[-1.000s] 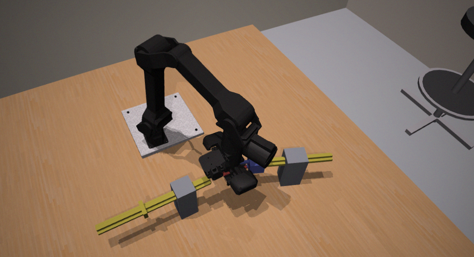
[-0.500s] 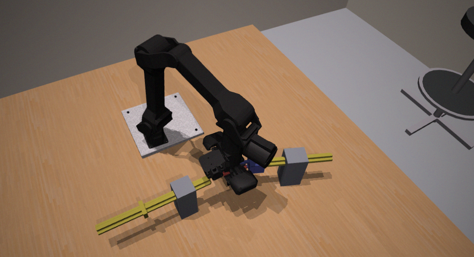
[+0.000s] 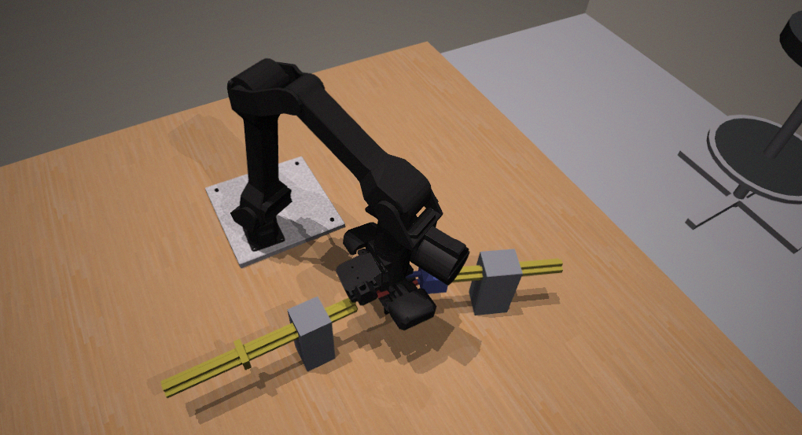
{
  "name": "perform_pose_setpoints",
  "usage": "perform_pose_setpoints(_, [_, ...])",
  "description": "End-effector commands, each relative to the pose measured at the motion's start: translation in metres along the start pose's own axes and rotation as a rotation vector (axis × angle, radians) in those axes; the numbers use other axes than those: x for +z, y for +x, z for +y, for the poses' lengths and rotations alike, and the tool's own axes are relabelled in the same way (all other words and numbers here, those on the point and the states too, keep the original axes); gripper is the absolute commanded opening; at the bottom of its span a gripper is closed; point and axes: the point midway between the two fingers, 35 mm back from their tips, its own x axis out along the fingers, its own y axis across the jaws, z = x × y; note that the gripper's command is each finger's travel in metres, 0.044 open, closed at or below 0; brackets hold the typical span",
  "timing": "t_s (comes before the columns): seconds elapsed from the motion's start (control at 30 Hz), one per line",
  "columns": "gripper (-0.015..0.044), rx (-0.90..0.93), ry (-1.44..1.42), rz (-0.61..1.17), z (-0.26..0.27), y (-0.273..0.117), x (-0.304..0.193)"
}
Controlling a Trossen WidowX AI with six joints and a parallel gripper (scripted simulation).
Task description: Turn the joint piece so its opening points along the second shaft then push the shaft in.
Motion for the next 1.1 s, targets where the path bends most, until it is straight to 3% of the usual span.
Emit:
perform_pose_setpoints(0.0, [0.0182,-0.001,0.001,0.003,0.0,0.0002,-0.0004])
perform_pose_setpoints(0.47, [0.0147,0.0,0.0,0.0,0.0,0.0,0.0])
perform_pose_setpoints(0.67, [0.0,0.0,0.0,0.0,0.0,0.0,0.0])
perform_pose_setpoints(1.07, [0.0,-0.001,0.022,0.098,-0.001,0.0054,-0.0003])
